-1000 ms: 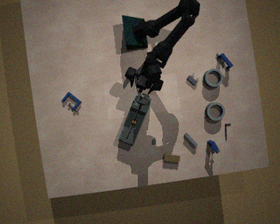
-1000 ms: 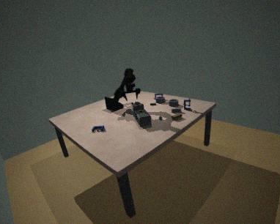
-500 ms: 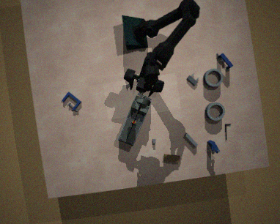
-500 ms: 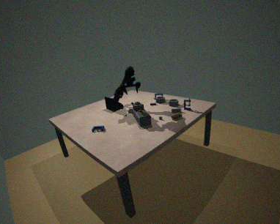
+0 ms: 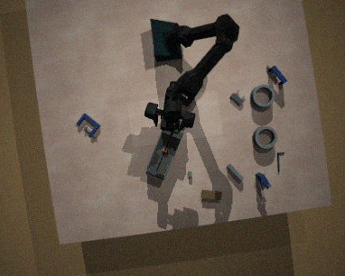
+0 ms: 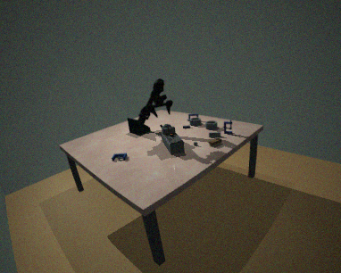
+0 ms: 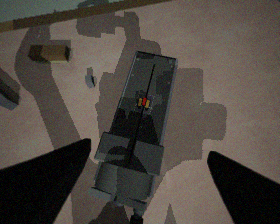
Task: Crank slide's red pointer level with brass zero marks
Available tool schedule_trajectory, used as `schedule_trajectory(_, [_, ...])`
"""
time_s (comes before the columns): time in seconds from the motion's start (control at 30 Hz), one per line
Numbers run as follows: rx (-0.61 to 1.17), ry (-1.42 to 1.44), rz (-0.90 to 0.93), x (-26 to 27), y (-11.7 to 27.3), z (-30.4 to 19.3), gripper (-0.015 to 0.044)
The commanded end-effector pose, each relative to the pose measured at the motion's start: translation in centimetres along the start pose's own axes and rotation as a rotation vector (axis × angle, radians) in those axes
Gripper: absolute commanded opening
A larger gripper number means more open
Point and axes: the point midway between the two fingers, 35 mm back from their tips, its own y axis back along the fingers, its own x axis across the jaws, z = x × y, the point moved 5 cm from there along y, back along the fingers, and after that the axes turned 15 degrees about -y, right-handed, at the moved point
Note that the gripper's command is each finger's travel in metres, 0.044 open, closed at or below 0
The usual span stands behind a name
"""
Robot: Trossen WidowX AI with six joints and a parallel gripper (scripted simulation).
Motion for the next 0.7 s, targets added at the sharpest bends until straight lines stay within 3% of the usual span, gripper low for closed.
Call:
schedule_trajectory(0.0, [0.030, 0.026, 0.026, -0.3, -1.3, 1.5, 0.0440])
schedule_trajectory(0.27, [0.049, 0.083, 0.061, -0.7, -2.8, 3.3, 0.0440])
schedule_trajectory(0.67, [0.049, 0.084, 0.064, -1.6, -6.7, 0.5, 0.0440])
